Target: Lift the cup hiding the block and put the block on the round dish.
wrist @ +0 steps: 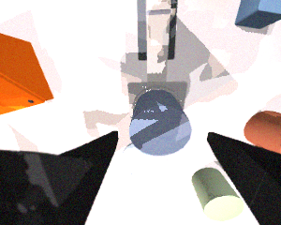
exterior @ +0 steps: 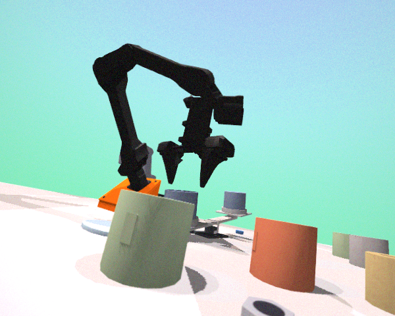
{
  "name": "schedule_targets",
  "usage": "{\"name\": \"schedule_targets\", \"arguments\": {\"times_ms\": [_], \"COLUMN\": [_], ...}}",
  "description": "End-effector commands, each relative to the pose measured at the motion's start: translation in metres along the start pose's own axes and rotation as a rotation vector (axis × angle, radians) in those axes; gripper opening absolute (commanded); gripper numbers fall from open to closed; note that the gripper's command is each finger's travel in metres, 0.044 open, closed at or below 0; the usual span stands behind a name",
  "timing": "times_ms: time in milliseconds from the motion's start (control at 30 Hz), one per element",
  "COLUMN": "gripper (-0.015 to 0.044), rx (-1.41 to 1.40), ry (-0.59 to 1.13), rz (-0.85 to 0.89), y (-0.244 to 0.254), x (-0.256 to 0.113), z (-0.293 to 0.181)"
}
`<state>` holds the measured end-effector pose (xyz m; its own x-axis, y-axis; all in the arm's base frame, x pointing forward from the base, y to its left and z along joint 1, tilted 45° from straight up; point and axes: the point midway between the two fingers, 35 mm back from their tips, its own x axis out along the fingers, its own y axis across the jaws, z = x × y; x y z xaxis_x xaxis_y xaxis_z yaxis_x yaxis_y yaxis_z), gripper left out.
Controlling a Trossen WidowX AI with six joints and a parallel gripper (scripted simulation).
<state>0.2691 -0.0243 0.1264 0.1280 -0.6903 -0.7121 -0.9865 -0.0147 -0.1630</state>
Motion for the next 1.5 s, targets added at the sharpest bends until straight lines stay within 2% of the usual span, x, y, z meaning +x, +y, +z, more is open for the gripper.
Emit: {"name": "schedule_targets", "arguments": {"times_ms": [0,1133,1267,1467], "gripper": [0.044,0.044,0.0335,0.0295], "rx": [-0.005,-0.004,-0.004,-0.004], "ry": [0.0,0.004,0.004,0.004], "rz": [-0.003,-0.004,-0.004,-0.004], "y": [0.0,0.001,0.001,0.001], "x": [0.006,0.058,0.058,0.058], "z": [0.0,-0.001,-0.001,-0.001]}}
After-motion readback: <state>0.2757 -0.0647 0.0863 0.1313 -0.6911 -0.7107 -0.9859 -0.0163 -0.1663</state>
